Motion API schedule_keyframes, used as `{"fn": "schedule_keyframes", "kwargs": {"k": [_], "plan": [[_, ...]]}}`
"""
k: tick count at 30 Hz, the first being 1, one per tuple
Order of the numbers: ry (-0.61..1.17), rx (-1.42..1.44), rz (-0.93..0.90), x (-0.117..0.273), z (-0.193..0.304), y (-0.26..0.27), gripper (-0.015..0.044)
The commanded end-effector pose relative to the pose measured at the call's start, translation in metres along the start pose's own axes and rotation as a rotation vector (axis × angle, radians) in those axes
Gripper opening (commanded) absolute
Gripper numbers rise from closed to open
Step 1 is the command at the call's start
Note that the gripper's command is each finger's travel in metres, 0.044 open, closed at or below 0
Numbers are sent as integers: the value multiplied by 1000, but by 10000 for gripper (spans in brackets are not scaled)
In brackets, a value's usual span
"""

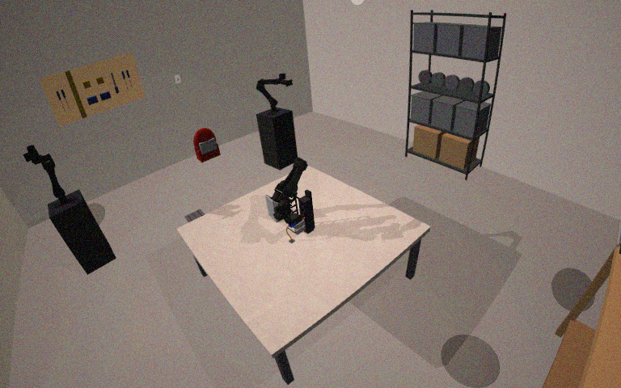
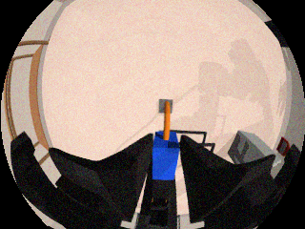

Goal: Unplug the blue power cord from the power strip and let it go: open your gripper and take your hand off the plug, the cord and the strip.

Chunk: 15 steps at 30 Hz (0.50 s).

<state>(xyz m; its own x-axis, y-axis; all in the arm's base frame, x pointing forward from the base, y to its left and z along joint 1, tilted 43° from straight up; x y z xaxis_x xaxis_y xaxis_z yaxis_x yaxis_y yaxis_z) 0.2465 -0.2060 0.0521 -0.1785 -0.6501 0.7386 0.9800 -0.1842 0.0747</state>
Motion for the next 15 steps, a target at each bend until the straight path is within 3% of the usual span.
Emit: {"fn": "schedule_keyframes", "kwargs": {"k": [1, 15], "plan": [[-3, -7, -6, 3, -8, 0, 26], [-1, -8, -6, 1, -6, 0, 394]]}}
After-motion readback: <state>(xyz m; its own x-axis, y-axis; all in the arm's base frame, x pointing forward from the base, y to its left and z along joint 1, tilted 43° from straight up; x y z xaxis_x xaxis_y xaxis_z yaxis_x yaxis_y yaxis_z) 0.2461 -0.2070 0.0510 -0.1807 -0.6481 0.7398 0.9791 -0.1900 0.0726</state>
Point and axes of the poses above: the point midway between the two fingers, 35 mm back from their tips, its own x axis back along the fingers, its own y axis across the jaws, z = x × y, the point moved 9 cm from there along x, back along the fingers, and after that the axes turned 4 degrees about -x, right-handed, at the moved point
